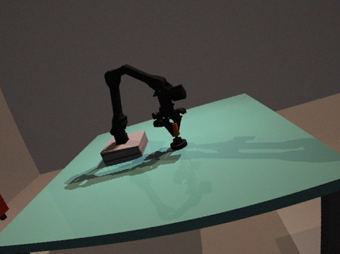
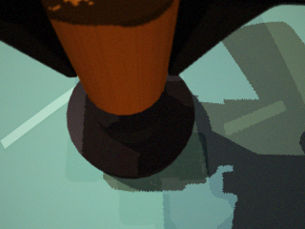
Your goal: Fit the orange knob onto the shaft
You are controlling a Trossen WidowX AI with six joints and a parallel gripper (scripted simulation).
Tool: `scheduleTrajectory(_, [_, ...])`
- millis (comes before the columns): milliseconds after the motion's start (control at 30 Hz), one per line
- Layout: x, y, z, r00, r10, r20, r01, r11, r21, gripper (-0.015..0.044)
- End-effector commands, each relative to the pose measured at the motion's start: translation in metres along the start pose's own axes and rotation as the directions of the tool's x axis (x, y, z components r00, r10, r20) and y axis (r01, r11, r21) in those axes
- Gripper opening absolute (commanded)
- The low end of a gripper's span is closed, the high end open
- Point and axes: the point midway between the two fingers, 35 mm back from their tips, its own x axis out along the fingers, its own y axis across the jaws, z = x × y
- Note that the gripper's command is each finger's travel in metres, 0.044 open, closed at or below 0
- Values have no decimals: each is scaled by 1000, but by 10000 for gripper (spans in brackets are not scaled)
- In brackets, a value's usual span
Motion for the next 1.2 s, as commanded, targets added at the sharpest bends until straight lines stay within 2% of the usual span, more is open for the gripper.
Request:
scheduleTrajectory(0, [-1,1,2,1000,-1,-1,1,1000,-4,0])
scheduleTrajectory(900, [-4,0,0,1000,-1,-1,1,1000,-4,0])
scheduleTrajectory(1167, [-2,-1,-2,1000,-1,-1,1,977,-212,0])
